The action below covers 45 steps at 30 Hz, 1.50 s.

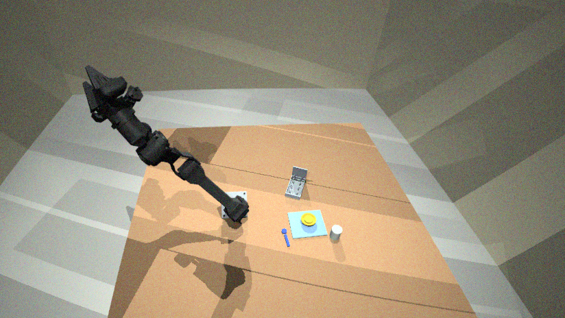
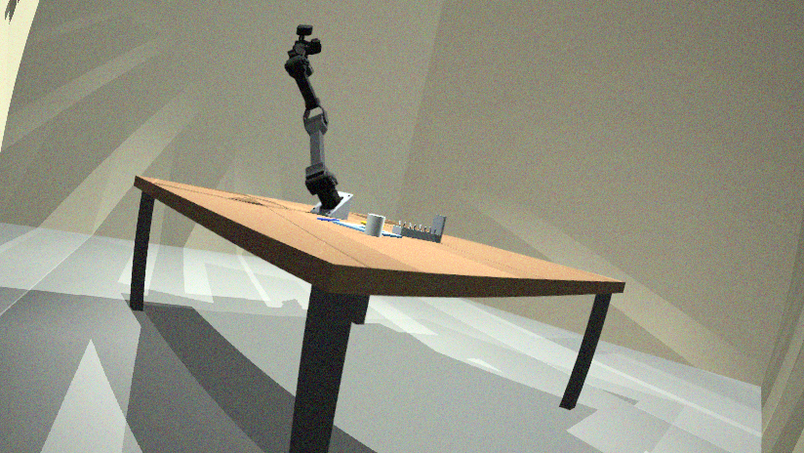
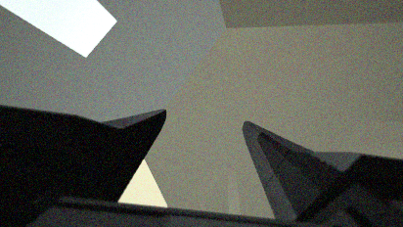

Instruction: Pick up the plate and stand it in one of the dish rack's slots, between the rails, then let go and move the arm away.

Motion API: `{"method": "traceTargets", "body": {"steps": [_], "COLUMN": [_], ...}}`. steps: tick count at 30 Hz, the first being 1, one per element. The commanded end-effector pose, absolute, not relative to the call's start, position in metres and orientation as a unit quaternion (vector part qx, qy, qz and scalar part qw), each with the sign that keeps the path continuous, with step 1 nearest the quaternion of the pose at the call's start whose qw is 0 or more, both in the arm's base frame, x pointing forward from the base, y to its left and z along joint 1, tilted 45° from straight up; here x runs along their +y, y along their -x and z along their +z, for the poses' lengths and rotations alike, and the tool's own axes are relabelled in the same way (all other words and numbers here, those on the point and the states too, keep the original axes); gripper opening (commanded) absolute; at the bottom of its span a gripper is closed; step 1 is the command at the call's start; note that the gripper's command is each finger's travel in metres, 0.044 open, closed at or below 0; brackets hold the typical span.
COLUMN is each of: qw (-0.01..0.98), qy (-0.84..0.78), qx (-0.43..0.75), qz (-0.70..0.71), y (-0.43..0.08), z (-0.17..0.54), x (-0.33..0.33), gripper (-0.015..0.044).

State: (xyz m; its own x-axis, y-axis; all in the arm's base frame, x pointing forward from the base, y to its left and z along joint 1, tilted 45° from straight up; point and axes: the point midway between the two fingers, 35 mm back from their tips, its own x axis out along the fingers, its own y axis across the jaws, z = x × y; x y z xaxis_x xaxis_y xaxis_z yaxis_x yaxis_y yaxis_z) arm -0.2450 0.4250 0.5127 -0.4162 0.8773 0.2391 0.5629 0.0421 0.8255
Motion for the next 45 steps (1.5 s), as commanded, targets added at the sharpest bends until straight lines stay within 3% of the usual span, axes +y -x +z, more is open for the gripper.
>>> {"method": "traceTargets", "body": {"steps": [1, 16, 27, 45], "qw": [0.096, -0.158, -0.212, -0.444], "qy": [-0.532, -0.518, -0.513, -0.474], "qx": [0.701, 0.682, 0.649, 0.548], "qz": [0.465, 0.491, 0.52, 0.526], "y": [0.237, 0.211, 0.19, 0.091], "z": [0.551, 0.664, 0.688, 0.736], "x": [0.396, 0.268, 0.215, 0.076], "gripper": [0.04, 0.04, 0.04, 0.04]}}
